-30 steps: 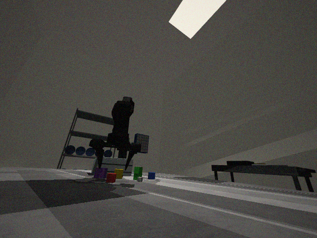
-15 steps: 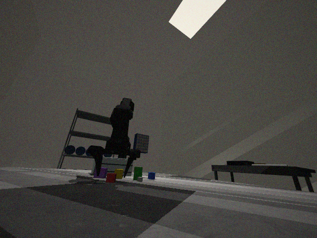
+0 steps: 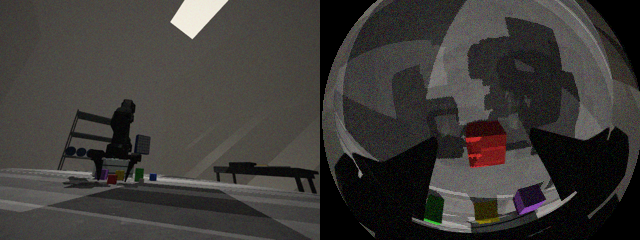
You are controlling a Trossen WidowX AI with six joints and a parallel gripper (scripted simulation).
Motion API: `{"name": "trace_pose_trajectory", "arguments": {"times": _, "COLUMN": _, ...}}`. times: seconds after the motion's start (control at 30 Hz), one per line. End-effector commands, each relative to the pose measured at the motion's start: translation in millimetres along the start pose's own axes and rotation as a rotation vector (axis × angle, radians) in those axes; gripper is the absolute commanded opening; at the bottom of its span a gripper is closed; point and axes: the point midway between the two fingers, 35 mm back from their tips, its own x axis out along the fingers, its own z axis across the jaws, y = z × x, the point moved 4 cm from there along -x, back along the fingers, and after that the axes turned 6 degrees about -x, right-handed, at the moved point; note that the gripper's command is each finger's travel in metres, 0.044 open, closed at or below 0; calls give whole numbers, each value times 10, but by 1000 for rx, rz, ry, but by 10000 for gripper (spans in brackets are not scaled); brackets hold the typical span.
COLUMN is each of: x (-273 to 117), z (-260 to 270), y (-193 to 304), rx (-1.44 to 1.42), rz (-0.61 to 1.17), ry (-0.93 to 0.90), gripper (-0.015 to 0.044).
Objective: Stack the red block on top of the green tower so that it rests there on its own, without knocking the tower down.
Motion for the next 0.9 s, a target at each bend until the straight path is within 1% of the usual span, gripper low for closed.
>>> {"name": "trace_pose_trajectory", "arguments": {"times": 0.0, "x": 12, "z": 4, "y": 9, "rx": -3, "rz": 2, "ry": -6, "gripper": 440}}
{"name": "trace_pose_trajectory", "arguments": {"times": 0.03, "x": 1, "z": 4, "y": 9, "rx": -3, "rz": 2, "ry": -6, "gripper": 440}}
{"name": "trace_pose_trajectory", "arguments": {"times": 0.43, "x": 1, "z": 4, "y": 9, "rx": -3, "rz": 2, "ry": -6, "gripper": 125}}
{"name": "trace_pose_trajectory", "arguments": {"times": 0.67, "x": 1, "z": 4, "y": 9, "rx": -3, "rz": 2, "ry": -6, "gripper": 78}}
{"name": "trace_pose_trajectory", "arguments": {"times": 0.77, "x": -70, "z": 2, "y": 4, "rx": -3, "rz": 2, "ry": -6, "gripper": 0}}
{"name": "trace_pose_trajectory", "arguments": {"times": 0.87, "x": -235, "z": -2, "y": -2, "rx": -3, "rz": 2, "ry": -6, "gripper": 0}}
